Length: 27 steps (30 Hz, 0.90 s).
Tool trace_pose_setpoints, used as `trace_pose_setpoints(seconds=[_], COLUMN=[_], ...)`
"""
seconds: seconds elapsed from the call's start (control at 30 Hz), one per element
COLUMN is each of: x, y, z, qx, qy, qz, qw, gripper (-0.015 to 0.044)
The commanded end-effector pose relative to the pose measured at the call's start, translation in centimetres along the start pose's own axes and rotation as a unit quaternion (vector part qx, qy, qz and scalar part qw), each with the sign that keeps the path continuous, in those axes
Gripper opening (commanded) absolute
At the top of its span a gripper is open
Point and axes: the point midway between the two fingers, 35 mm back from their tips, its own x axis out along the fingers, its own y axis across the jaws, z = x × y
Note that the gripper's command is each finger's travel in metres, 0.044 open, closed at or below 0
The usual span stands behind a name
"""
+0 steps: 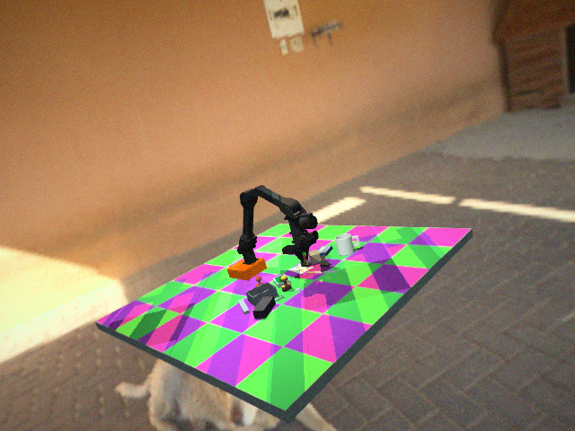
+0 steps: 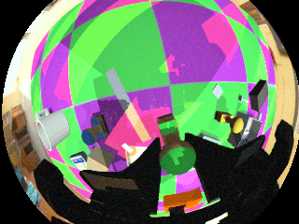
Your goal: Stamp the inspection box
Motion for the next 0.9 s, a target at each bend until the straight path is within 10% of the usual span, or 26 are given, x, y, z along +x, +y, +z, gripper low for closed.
trace_pose_setpoints(seconds=[0.0,0.87], x=[-0.4,-1.5], y=[-0.1,-2.7], z=[0.1,-2.7], qx=[0.002,0.002], qy=[-0.002,-0.001], qz=[-0.003,-0.005], qw=[1.0,1.0], gripper=[0.0,0.0])
